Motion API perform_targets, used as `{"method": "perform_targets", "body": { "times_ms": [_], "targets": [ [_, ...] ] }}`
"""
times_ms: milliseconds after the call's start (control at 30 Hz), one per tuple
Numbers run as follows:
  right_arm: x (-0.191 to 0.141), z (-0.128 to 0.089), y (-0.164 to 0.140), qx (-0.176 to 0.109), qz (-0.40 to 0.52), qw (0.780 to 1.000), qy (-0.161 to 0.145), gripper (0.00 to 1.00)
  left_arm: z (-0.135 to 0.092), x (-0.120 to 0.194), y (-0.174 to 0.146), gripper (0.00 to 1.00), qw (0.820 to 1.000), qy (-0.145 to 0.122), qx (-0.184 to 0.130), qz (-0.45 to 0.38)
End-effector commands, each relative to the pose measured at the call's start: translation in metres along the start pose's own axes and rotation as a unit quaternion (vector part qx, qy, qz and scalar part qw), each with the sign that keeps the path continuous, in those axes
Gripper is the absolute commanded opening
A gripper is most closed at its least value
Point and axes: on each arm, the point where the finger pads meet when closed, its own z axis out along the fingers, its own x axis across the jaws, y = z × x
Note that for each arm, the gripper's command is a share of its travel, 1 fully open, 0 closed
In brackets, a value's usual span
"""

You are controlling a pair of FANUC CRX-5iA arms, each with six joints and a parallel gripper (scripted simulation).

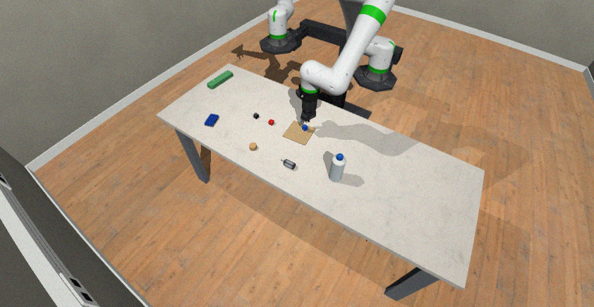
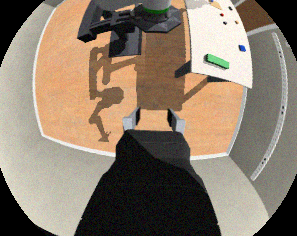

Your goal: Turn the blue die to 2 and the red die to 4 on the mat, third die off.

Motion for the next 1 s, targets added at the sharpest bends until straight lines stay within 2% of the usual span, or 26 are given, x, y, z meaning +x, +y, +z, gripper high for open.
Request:
{"method": "perform_targets", "body": {
  "times_ms": [0,200,400,433,967],
  "targets": [
    [0.000,-0.001,0.000,-0.001,0.000,1.000,0.000,1.00,-0.009,0.000,0.000,0.79,1.000,0.000,0.000,0.000],
    [0.000,-0.001,0.000,-0.001,0.000,1.000,0.000,1.00,-0.034,0.000,0.000,0.79,1.000,0.000,0.000,0.000],
    [0.000,-0.001,0.000,-0.001,0.000,1.000,0.000,1.00,-0.040,0.000,0.000,0.79,1.000,0.000,0.000,0.000],
    [0.000,-0.001,0.000,-0.001,0.000,1.000,0.000,1.00,-0.040,0.000,0.000,1.00,1.000,0.000,0.000,0.000],
    [0.000,-0.001,0.000,-0.001,0.000,1.000,0.000,1.00,-0.040,0.000,0.000,1.00,1.000,0.000,0.000,0.000]
  ]
}}
